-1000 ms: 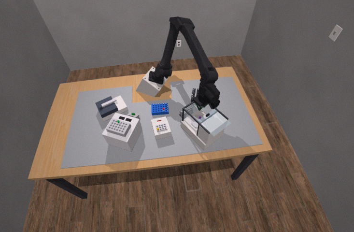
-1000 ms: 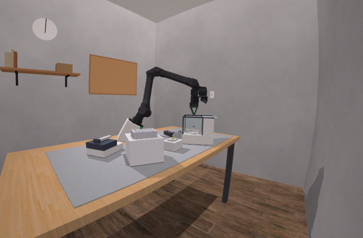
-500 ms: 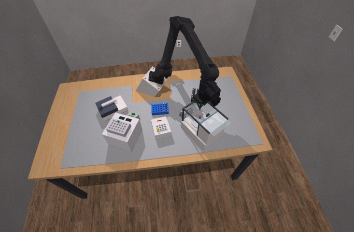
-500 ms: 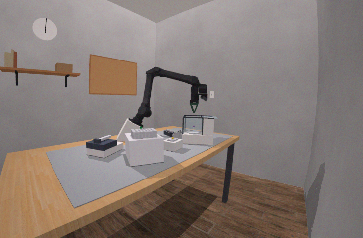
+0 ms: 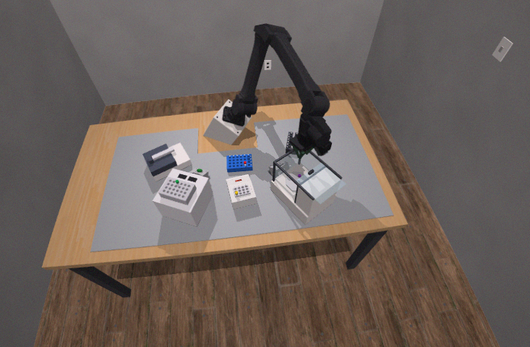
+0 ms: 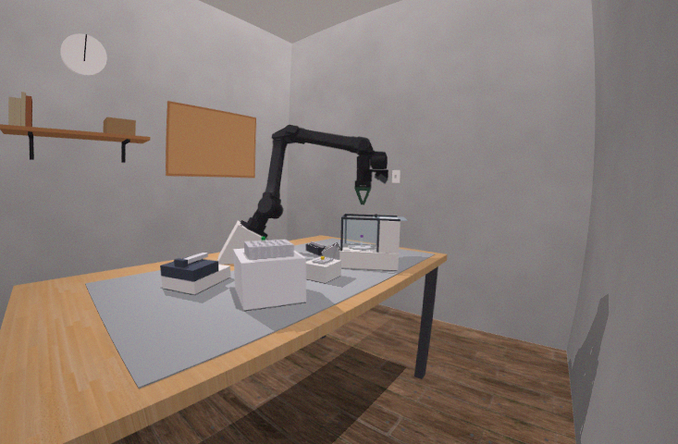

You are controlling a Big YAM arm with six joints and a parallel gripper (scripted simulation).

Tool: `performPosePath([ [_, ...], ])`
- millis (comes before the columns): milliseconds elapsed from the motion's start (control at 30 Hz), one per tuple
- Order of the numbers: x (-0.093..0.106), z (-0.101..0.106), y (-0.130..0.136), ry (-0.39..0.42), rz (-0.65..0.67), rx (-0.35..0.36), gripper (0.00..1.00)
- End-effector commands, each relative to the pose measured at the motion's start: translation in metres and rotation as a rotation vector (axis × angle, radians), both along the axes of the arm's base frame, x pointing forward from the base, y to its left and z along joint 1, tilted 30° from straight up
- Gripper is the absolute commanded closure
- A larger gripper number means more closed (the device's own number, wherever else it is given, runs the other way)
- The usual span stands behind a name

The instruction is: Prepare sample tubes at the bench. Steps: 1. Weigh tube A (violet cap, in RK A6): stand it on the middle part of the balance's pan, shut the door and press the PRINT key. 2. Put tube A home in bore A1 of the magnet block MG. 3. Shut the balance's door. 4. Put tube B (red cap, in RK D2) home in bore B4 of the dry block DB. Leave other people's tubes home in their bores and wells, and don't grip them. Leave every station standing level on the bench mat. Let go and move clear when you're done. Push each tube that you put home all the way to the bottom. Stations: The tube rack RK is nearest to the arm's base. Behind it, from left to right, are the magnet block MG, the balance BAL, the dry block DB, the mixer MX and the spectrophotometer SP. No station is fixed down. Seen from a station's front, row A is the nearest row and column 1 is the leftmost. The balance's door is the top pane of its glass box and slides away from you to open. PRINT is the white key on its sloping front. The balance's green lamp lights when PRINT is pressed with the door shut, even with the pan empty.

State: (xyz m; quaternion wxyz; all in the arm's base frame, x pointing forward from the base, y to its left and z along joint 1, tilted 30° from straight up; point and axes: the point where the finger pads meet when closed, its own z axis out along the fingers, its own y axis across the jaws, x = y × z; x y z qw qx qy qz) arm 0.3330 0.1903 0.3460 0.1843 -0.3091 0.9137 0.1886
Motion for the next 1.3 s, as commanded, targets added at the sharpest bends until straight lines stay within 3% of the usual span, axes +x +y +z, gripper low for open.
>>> performPosePath([
  [0,-0.001,0.037,-0.008,-0.062,0.001,0.02,0.64],
  [200,0.0,0.019,-0.003,-0.026,0.003,0.008,0.64],
  [1267,0.0,0.019,-0.003,-0.026,0.003,0.008,0.64],
])
